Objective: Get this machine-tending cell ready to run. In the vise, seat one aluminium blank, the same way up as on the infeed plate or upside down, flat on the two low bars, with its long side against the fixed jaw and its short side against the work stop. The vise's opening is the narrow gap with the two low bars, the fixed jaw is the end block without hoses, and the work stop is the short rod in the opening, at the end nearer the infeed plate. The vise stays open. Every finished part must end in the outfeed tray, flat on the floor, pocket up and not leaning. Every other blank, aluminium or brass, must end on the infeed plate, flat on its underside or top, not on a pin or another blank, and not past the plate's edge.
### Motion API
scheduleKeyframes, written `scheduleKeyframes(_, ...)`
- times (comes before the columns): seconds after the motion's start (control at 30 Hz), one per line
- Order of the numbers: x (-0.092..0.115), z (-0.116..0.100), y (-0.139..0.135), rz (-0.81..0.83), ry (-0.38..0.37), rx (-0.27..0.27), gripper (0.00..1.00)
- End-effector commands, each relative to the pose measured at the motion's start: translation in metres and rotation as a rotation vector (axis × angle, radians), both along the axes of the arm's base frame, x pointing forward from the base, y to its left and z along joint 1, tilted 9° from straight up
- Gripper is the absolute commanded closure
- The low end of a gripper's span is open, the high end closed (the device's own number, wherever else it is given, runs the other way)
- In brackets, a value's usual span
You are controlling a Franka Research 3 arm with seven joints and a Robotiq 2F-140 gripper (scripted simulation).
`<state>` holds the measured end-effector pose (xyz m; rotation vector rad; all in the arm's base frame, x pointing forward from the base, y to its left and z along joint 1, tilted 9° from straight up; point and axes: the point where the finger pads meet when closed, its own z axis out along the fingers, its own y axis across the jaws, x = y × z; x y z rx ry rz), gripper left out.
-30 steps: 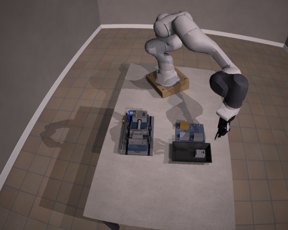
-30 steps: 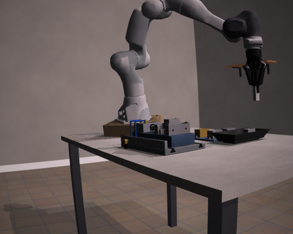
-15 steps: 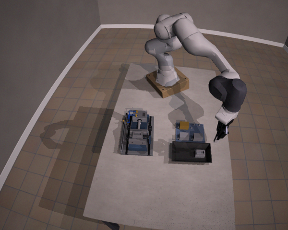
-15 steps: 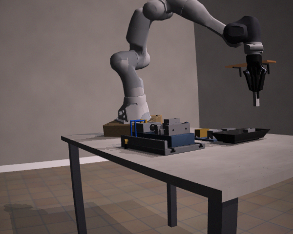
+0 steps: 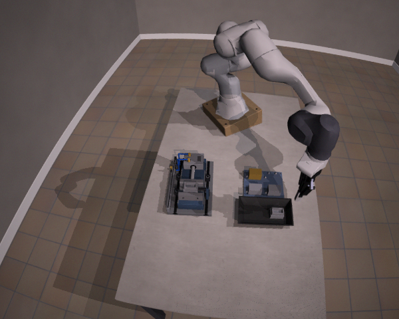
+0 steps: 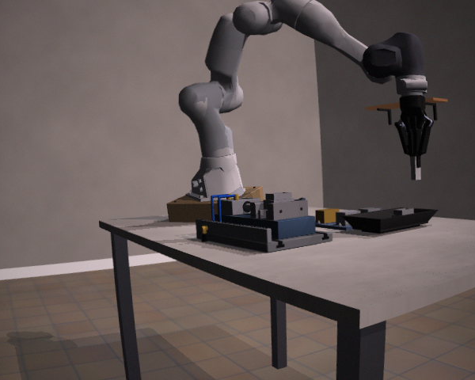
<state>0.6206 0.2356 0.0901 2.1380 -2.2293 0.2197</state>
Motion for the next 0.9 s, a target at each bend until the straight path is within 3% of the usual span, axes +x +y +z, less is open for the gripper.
scheduleKeyframes(0.0, 0.0022, -0.0033, -0.0004, -0.004, -0.007, 0.001, 1.0)
scheduleKeyframes(0.87, 0.0024, -0.006, -0.0008, -0.004, -0.007, 0.001, 1.0)
